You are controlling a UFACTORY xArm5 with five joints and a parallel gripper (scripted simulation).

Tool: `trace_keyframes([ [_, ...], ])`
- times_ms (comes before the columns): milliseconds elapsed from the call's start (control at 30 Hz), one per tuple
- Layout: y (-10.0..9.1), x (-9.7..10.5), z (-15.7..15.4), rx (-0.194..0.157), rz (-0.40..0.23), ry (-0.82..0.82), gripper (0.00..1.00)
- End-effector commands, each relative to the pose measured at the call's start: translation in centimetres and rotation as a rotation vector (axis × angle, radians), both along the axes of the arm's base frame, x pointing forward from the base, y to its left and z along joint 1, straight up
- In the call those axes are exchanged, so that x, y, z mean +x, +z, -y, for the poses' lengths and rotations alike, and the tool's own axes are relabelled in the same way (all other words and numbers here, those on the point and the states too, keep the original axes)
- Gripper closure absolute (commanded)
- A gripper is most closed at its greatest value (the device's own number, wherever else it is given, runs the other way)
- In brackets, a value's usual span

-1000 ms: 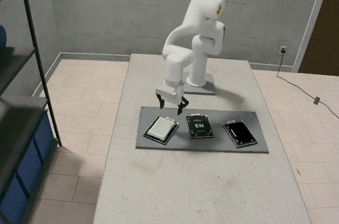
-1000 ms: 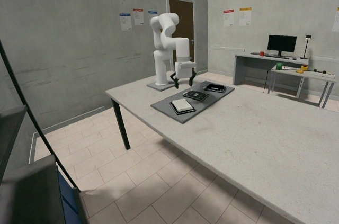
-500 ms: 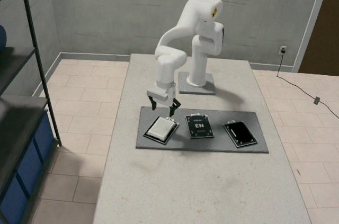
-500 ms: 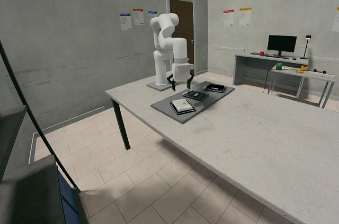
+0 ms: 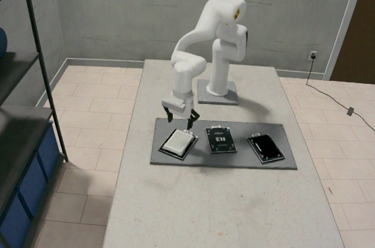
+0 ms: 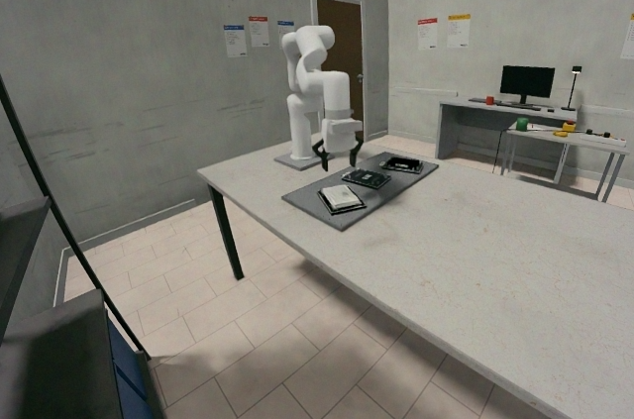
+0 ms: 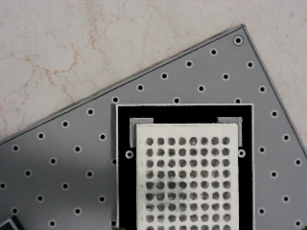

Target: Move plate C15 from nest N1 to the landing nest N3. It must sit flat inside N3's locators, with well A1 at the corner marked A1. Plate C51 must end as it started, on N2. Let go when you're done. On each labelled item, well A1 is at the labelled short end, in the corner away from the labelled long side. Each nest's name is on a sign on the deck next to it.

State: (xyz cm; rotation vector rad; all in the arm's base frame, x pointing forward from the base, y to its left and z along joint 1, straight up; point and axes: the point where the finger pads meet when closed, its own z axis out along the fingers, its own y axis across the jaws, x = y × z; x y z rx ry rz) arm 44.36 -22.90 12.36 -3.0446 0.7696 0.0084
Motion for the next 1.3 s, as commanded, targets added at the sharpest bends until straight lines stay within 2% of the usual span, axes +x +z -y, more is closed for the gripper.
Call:
trace_keyframes([
  [0, -0.6, 0.1, 0.0, 0.003, 0.006, 0.000, 0.00],
  [1267, -6.0, 0.1, 0.0, 0.003, 0.006, 0.000, 0.00],
])
